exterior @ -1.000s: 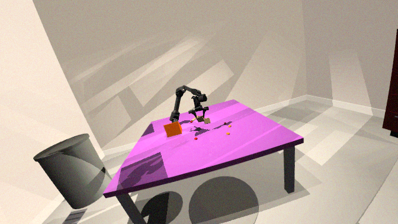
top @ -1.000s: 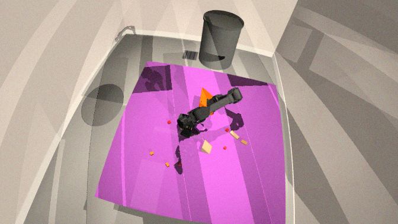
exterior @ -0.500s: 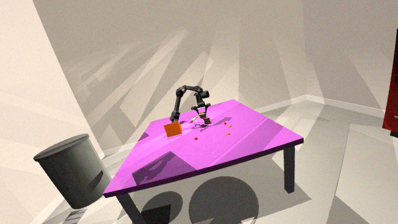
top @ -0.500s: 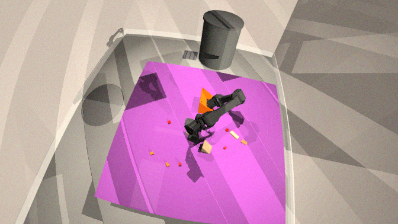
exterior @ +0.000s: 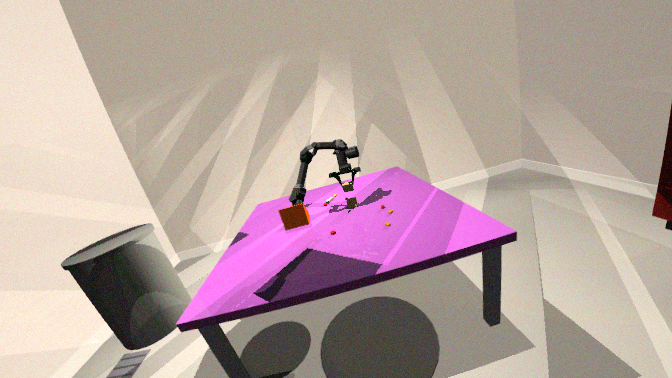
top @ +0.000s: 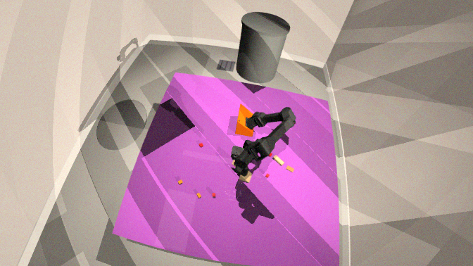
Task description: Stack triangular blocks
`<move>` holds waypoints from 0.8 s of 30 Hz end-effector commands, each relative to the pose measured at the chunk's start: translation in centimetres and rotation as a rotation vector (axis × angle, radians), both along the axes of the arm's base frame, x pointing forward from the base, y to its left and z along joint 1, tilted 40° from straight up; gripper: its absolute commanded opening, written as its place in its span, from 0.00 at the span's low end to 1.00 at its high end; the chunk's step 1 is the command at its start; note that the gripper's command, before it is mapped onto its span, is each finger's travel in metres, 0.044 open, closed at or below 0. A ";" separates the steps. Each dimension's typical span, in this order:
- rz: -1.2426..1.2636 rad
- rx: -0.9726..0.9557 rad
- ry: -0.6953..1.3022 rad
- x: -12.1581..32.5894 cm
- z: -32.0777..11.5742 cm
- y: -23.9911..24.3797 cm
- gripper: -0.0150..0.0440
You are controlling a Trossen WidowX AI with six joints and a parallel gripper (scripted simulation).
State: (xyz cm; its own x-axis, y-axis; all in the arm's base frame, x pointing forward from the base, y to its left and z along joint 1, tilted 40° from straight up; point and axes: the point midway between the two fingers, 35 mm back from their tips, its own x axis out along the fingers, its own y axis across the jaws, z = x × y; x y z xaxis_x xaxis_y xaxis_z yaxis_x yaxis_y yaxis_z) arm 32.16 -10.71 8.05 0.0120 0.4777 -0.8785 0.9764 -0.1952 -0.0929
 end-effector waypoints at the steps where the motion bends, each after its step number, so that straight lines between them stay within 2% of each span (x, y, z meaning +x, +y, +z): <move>1: -0.007 0.003 -0.008 0.7 1.8 1.2 0.25; 19: -0.034 0.034 0.009 2.0 8.1 6.8 0.25; 24: -0.037 0.037 0.012 1.9 8.4 7.1 0.25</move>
